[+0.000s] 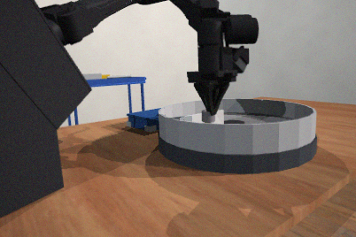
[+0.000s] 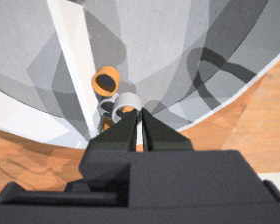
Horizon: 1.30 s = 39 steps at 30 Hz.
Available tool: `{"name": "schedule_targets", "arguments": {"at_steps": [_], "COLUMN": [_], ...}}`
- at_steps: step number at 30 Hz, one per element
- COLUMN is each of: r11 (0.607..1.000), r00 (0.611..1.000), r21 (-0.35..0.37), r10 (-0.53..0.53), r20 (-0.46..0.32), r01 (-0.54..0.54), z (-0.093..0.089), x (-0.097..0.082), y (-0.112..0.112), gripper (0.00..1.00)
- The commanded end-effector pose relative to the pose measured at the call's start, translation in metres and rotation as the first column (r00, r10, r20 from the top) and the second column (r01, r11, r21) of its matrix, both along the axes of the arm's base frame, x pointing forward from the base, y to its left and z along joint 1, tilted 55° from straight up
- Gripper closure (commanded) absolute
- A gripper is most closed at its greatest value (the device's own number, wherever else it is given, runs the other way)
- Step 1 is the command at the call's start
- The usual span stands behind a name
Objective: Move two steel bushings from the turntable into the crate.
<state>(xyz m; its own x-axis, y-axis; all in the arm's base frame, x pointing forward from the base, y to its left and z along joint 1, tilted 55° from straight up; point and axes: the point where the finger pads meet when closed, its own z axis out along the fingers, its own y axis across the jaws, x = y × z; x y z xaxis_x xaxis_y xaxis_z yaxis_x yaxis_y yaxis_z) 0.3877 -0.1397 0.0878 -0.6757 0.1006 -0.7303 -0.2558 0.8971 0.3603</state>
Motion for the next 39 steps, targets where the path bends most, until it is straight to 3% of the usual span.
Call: {"name": "schedule_targets", "arguments": {"at_steps": [1, 10, 39], "r11": [1.0, 1.0, 1.0], "r00": [0.999, 0.999, 0.999], "r21": [-0.016, -0.017, -0.016], "r10": [0.0, -0.001, -0.001], "r20": [0.036, 0.035, 0.035], "r01": [0.001, 0.001, 0.002], "z": [0.03, 0.042, 0.043], "x": [-0.013, -0.029, -0.029], "y": [-0.017, -0.026, -0.027], "gripper": [1.0, 1.0, 1.0]}}
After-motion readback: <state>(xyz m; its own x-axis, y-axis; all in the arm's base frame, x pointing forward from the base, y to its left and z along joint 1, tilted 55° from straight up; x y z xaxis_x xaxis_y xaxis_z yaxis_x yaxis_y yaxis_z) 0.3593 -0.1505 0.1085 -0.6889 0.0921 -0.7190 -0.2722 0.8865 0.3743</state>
